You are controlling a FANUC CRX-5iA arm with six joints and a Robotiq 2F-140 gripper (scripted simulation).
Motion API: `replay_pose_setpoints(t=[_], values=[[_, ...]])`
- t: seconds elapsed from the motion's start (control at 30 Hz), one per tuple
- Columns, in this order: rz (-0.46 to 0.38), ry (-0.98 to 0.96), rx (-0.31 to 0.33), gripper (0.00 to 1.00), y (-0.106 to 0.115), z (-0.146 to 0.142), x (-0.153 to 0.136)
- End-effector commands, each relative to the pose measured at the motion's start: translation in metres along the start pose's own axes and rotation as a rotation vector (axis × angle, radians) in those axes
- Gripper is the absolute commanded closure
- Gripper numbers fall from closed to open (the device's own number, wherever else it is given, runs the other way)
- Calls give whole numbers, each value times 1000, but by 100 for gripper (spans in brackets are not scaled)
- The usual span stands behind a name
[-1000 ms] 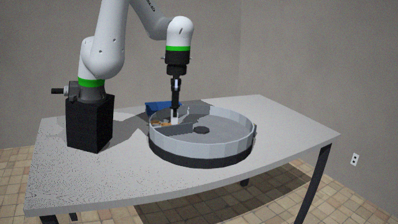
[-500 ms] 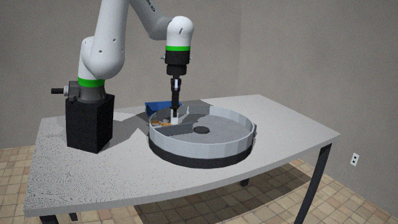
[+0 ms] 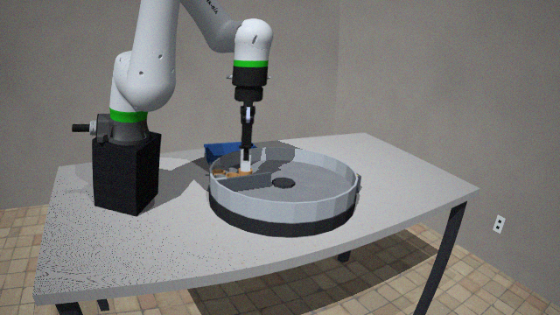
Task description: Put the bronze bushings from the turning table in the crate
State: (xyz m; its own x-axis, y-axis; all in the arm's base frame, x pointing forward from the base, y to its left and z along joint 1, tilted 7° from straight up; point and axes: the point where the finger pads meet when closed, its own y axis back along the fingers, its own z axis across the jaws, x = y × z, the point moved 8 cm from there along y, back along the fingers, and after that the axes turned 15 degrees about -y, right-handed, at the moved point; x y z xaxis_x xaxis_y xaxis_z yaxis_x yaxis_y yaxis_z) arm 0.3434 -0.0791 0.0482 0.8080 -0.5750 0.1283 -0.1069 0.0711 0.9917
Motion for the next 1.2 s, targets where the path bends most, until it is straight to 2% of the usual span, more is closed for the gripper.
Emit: replay_pose_setpoints(t=[0.0, 0.07, 0.3, 0.43, 1.17], values=[[0, 0, -1, 100, 17, 0, 0], [0, 0, -1, 100, 17, 0, 0], [0, 0, -1, 100, 49, 0, 0], [0, 0, -1, 100, 59, 0, 0], [0, 0, -1, 100, 61, 0, 0]])
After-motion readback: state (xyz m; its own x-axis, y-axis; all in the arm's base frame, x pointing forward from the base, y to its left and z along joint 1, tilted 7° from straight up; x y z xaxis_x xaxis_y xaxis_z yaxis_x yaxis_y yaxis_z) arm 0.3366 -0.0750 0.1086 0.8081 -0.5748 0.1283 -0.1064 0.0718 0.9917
